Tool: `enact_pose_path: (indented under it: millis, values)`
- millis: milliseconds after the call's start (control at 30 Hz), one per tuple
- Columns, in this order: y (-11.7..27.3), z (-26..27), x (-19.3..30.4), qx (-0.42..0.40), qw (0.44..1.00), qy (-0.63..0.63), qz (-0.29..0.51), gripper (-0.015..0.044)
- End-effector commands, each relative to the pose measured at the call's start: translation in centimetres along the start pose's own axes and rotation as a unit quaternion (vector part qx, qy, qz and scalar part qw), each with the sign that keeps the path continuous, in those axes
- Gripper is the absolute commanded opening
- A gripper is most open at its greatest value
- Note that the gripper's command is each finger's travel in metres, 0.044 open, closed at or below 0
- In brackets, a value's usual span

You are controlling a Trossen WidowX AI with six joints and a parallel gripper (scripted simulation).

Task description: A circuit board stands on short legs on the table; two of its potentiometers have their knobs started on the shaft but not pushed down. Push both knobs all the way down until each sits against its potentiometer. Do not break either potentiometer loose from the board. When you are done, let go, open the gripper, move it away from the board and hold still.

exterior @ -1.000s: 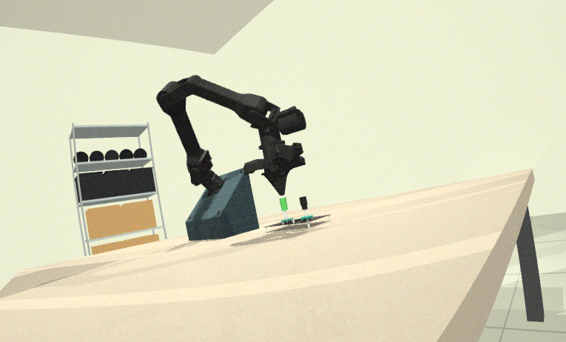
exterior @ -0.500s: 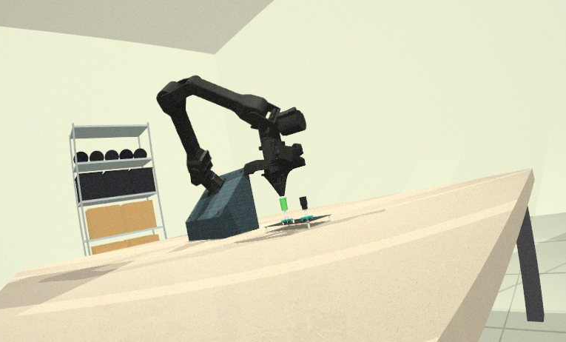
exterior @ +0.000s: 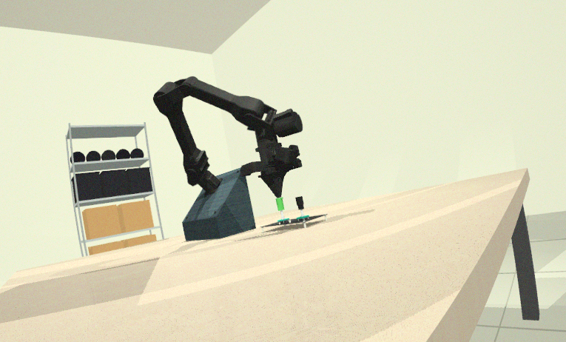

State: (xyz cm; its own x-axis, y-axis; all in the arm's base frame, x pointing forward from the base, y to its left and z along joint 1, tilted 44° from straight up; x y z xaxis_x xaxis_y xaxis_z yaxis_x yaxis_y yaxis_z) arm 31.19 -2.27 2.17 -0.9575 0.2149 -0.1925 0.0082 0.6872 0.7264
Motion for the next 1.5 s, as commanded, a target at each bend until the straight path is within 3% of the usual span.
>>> enact_pose_path:
  millis: [0,1467]
  values:
    - [-0.2,-0.1,0.0,0.002,1.0,0.002,0.0,0.0]
    - [-1.2,-0.1,0.0,0.002,1.0,0.002,0.0,0.0]
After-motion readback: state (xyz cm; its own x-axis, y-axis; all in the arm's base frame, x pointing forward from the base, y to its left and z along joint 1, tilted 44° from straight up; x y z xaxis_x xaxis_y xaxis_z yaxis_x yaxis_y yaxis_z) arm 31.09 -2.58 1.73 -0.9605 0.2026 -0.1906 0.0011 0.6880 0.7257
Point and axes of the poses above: the point midway between the two fingers, 35 mm back from their tips, its own y axis back along the fingers, its own z axis across the jaws, x = y × z, the point moved 5 cm from there along y, back along the fingers, and after that the axes turned 11 degrees about -y, right-handed, at the moved point
